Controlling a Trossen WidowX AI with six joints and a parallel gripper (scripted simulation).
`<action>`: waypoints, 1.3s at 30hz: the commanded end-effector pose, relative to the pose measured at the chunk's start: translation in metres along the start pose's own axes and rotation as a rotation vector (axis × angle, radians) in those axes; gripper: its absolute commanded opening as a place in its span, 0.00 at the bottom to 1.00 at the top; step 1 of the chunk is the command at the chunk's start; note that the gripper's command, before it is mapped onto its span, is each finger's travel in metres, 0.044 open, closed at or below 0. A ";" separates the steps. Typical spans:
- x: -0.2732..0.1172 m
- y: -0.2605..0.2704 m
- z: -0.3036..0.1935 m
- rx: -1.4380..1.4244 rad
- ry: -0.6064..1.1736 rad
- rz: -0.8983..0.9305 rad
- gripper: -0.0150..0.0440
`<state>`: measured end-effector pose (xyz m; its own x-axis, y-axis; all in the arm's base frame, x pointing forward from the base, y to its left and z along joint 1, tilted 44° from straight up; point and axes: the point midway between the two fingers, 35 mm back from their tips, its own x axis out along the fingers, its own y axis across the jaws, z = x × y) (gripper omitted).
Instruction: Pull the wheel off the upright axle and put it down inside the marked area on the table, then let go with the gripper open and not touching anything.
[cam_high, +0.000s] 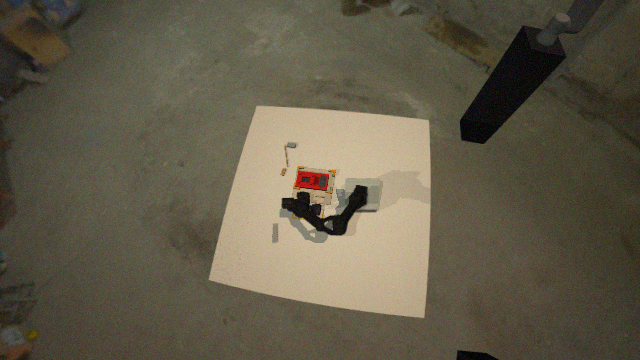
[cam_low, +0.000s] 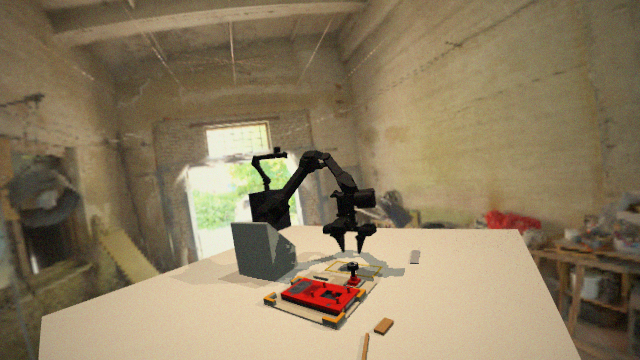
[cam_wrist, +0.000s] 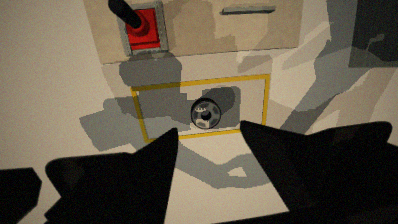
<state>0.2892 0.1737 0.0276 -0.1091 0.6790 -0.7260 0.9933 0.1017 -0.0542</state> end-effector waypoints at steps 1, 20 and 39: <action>-0.001 -0.001 0.001 0.000 0.000 0.000 0.81; -0.055 -0.082 0.038 -0.005 0.000 -0.005 1.00; -0.055 -0.082 0.038 -0.005 0.000 -0.005 1.00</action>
<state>0.2158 0.1004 0.0461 -0.1134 0.6825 -0.7221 0.9928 0.1062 -0.0555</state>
